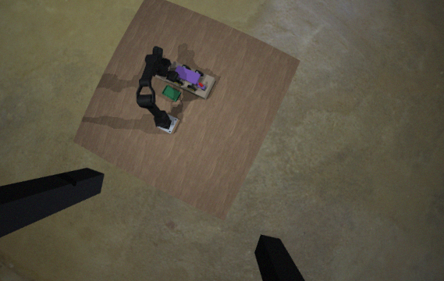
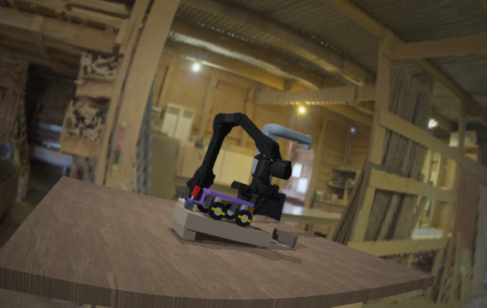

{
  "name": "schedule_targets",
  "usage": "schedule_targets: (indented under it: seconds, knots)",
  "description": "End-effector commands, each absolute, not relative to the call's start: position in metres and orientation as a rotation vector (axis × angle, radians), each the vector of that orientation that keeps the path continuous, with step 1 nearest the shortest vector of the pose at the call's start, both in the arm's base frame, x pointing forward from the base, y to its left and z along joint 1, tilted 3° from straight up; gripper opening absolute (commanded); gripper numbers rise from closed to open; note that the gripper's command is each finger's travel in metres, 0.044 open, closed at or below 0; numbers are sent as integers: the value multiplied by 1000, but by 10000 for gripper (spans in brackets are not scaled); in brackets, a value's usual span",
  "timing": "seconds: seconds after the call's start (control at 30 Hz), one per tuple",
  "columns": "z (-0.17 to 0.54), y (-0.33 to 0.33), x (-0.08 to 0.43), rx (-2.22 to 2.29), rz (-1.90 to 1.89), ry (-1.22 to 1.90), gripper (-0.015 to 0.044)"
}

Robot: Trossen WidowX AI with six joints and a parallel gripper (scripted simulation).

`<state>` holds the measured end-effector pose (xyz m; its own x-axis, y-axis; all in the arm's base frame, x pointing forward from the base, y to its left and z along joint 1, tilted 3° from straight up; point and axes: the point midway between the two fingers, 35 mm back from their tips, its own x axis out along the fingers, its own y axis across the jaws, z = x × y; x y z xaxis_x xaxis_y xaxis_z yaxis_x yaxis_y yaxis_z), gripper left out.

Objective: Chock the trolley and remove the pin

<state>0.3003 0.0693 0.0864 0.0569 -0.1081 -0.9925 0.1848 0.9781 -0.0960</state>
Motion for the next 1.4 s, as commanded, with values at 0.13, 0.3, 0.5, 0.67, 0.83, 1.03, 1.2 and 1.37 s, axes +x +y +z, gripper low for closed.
schedule_targets:
  seconds: [0.13, 0.3, 0.5, 0.67, 0.83, 1.03, 1.2, 1.37]
  knots:
    - [113, 73, 299, 59, -228, 1495, 190]
    - [131, 75, 298, 60, -227, 1495, 190]
    - [132, 76, 299, 61, -220, 1495, 242]
    - [142, 71, 302, 121, -206, 1458, 216]
    - [151, 52, 308, 41, -124, 1436, 190]
    - [155, 26, 313, -152, -8, 1442, 190]
    - [159, 2, 315, -326, 98, 1448, 190]
    - [163, -23, 315, -498, 206, 1455, 190]
